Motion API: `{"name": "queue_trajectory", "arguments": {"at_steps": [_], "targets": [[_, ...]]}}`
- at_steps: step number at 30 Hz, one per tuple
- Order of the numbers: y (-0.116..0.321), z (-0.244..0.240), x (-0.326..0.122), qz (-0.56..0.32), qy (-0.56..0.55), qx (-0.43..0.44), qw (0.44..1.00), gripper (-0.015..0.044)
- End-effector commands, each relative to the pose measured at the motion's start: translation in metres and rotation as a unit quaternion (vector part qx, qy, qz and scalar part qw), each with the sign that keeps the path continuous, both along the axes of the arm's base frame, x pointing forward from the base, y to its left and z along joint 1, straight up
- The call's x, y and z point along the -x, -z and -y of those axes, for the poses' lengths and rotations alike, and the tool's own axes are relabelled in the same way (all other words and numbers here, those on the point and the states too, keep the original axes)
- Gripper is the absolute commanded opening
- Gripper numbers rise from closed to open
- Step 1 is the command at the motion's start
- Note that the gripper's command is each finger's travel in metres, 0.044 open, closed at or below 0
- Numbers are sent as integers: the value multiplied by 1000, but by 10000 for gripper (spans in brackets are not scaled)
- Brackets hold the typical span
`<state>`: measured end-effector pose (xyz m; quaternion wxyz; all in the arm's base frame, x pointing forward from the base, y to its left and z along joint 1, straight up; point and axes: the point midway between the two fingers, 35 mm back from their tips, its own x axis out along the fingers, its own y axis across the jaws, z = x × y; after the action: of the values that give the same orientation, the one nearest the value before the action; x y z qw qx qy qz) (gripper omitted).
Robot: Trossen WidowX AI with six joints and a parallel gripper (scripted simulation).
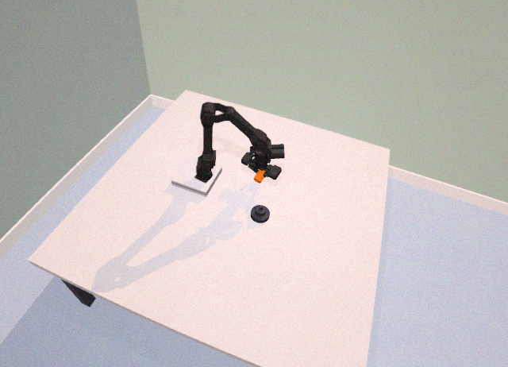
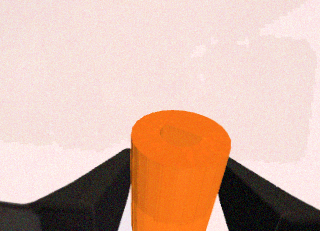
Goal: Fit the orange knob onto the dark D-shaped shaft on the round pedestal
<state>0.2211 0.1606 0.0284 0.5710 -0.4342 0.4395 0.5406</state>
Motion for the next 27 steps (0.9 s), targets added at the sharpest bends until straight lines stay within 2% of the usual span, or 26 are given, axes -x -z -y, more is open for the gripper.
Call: {"name": "queue_trajectory", "arguments": {"at_steps": [1, 27], "targets": [[-2, 4, 1, 2, -4, -37, 999, 179], [-2, 34, 2, 9, -8, -257, 966, 179]]}}
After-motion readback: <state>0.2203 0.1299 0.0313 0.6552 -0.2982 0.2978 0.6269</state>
